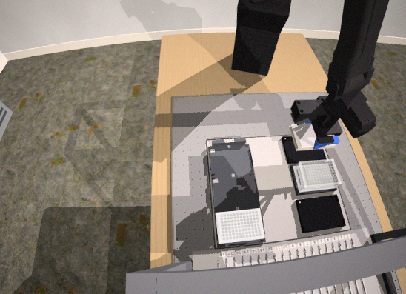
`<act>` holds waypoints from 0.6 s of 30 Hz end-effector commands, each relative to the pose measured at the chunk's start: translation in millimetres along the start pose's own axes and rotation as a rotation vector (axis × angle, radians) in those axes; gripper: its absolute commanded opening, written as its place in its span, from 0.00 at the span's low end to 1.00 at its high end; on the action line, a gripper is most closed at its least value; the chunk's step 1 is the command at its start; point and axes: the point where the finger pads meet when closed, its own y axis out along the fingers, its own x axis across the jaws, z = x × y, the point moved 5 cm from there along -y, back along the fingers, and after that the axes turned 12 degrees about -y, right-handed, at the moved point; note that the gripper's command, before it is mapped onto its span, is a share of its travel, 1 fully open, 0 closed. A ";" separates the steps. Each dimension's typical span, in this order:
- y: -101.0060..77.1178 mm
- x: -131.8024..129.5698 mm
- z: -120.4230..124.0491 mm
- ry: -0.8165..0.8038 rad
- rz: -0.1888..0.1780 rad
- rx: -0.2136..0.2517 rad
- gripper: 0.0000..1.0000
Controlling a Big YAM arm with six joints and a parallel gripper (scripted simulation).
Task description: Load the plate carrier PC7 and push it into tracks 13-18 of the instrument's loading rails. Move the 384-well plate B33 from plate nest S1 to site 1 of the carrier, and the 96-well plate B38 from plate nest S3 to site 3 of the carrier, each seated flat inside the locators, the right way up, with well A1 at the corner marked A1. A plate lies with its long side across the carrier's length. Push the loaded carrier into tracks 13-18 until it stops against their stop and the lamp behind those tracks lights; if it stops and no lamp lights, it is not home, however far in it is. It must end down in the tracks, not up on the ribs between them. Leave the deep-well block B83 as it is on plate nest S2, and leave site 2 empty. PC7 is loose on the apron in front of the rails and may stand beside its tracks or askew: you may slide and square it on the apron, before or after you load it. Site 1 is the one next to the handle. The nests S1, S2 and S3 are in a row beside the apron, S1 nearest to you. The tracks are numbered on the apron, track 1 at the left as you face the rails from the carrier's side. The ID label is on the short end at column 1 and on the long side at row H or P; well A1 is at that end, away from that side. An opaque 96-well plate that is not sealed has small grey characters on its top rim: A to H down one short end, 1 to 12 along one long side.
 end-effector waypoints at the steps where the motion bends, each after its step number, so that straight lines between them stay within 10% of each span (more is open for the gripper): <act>1: -4.8 4.3 -21.5 0.006 -0.025 -0.014 0.00; 18: -5.5 -4.1 -81.3 0.003 -0.026 -0.018 0.00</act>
